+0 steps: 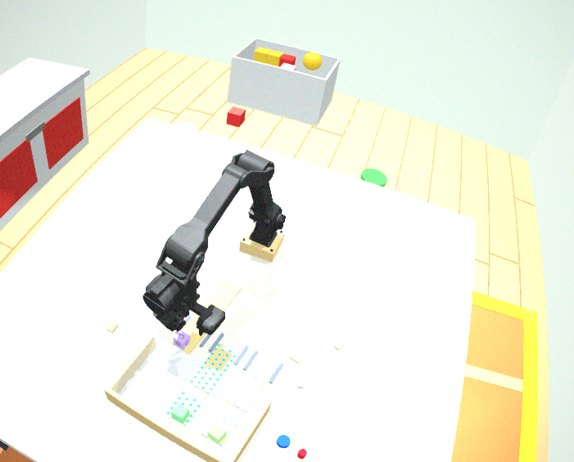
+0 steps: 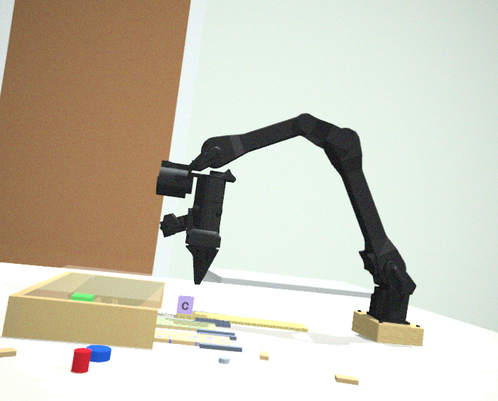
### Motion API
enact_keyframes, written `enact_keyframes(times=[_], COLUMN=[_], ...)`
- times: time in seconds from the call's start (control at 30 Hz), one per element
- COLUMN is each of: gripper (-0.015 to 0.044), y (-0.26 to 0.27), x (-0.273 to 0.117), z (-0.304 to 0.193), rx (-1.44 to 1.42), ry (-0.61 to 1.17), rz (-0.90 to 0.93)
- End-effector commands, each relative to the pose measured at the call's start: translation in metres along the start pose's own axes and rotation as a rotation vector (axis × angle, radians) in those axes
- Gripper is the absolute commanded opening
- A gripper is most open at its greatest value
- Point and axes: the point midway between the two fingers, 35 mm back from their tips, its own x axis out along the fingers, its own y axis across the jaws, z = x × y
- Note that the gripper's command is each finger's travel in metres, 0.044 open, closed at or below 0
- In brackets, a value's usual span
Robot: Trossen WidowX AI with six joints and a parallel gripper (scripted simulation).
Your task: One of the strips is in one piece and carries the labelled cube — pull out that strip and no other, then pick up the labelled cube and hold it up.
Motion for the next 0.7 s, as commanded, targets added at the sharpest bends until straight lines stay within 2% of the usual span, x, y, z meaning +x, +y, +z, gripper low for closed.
enact_keyframes(times=[0.0,0.03,0.27,0.67], gripper=[0.0440,0.0440,0.0256,0.0250], y=[-0.001,-0.001,-0.001,-0.001], x=[0.000,0.000,0.008,0.028], z=[0.015,0.016,0.017,0.017], rx=[0.001,0.001,0.001,0.001], ry=[0.002,0.001,0.001,0.001], rz=[-0.003,-0.003,-0.003,-0.003])
